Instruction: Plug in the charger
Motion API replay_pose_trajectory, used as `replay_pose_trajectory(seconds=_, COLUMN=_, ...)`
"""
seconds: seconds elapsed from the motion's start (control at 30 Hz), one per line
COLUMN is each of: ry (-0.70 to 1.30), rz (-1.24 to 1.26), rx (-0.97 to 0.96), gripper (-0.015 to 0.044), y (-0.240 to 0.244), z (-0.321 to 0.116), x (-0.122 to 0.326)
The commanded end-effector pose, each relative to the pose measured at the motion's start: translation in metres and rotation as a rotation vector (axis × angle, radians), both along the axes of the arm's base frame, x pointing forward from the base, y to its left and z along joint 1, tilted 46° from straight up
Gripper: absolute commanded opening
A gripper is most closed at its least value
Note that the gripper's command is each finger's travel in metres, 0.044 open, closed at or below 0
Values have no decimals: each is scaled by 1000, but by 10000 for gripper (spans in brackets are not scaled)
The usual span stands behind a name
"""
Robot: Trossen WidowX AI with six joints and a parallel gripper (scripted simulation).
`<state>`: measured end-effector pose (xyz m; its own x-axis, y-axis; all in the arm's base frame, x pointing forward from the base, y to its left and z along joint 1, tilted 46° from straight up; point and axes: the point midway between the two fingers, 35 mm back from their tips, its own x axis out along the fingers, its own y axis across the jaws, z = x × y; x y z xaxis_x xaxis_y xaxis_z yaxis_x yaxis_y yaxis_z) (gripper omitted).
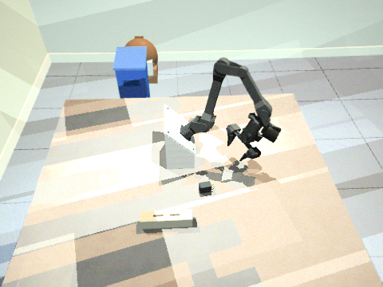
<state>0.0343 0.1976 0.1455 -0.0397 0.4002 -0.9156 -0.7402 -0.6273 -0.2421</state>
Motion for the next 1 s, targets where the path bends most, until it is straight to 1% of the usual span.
replay_pose_trajectory(seconds=0.0, ry=13, rz=-3, rx=-13, gripper=440, y=0, z=-7, x=5)
replay_pose_trajectory(seconds=0.97, ry=125, rz=-74, rx=-23, gripper=440, y=-1, z=-43, x=60)
